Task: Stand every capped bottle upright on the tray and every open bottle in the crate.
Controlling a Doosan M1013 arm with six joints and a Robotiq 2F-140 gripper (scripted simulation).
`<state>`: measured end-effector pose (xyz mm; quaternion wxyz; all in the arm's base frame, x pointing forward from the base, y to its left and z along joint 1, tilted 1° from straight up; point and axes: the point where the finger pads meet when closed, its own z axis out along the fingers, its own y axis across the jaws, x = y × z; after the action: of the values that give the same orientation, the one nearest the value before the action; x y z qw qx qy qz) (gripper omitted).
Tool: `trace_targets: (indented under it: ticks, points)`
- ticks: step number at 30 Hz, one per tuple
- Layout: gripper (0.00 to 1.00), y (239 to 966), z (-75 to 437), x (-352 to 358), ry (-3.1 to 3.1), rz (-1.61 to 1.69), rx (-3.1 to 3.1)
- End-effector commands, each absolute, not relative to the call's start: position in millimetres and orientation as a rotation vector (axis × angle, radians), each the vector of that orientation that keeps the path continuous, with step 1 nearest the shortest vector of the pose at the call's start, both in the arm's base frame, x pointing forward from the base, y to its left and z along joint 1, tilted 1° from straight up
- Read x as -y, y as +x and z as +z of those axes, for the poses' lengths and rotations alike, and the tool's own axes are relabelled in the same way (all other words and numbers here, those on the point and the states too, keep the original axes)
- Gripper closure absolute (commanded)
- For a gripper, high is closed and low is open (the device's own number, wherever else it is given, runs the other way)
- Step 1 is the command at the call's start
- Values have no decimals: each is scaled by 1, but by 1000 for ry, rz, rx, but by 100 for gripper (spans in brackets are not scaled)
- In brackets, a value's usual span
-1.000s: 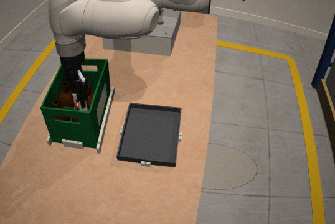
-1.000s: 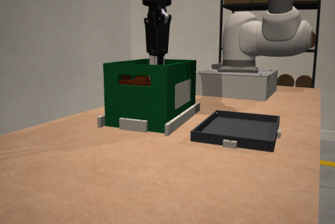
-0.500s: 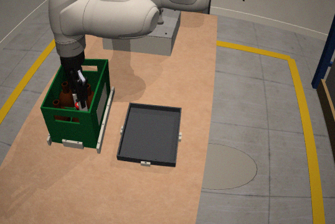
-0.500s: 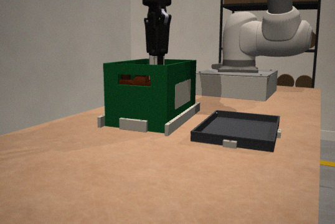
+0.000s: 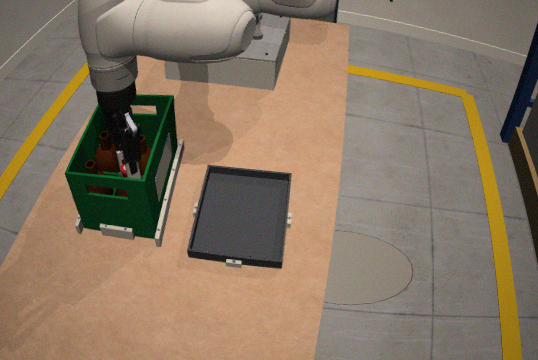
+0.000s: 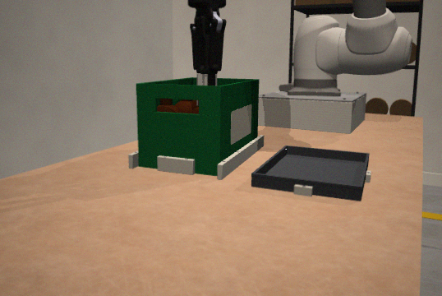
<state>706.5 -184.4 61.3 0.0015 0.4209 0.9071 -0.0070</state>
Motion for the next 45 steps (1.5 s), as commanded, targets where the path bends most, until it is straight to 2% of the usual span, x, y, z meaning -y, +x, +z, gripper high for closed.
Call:
trace_targets:
  ticks: [1, 8, 45]
  points:
    - [100, 706, 61, 184, 1321, -22, -2847]
    - [100, 706, 61, 184, 1321, -22, -2847]
    - [100, 707, 166, 183, 1321, -21, -2847]
